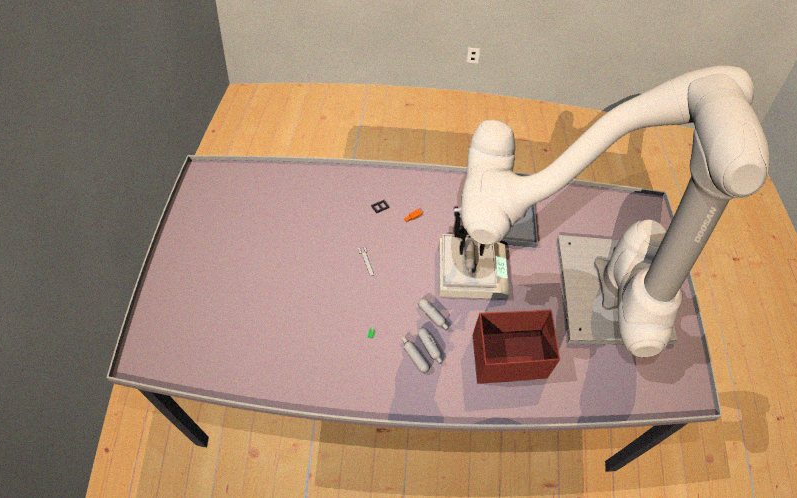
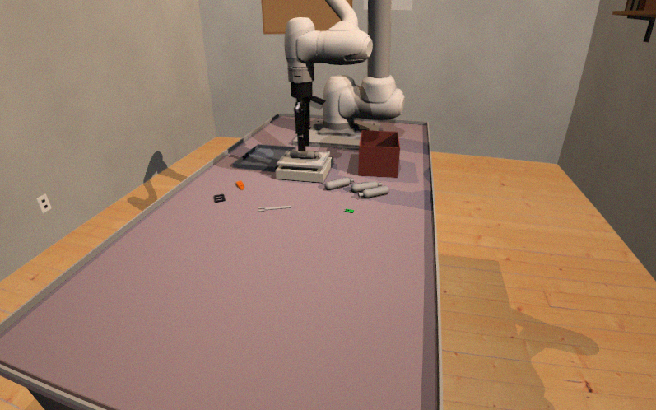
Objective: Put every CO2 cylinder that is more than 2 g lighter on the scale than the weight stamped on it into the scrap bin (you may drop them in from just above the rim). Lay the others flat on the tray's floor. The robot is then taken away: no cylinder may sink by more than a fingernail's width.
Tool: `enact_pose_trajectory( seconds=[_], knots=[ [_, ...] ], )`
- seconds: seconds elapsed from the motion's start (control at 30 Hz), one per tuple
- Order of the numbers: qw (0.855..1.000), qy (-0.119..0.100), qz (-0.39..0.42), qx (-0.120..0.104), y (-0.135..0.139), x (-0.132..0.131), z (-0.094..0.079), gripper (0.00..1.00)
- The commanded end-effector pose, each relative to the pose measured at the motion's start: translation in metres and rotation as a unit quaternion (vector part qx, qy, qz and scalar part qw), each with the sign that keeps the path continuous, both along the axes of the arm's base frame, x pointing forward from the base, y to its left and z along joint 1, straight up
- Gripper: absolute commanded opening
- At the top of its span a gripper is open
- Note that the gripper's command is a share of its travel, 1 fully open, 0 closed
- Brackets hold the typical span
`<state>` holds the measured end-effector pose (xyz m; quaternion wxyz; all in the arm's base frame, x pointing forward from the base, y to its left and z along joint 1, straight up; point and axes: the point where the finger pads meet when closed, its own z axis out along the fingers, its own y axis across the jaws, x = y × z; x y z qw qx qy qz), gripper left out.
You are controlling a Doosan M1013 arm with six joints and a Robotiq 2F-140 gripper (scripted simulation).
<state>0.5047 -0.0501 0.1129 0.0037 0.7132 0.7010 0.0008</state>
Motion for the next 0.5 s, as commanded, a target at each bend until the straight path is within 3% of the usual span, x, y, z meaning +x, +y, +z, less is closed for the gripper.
enact_pose_trajectory(
  seconds=[0.0, 0.33, 0.47],
  knots=[
    [1.000, 0.000, 0.000, 0.000, 0.000, 0.000, 0.018, 0.39],
    [1.000, 0.000, 0.000, 0.000, 0.000, 0.000, 0.063, 0.39],
    [1.000, 0.000, 0.000, 0.000, 0.000, 0.000, 0.072, 0.39]
  ],
)
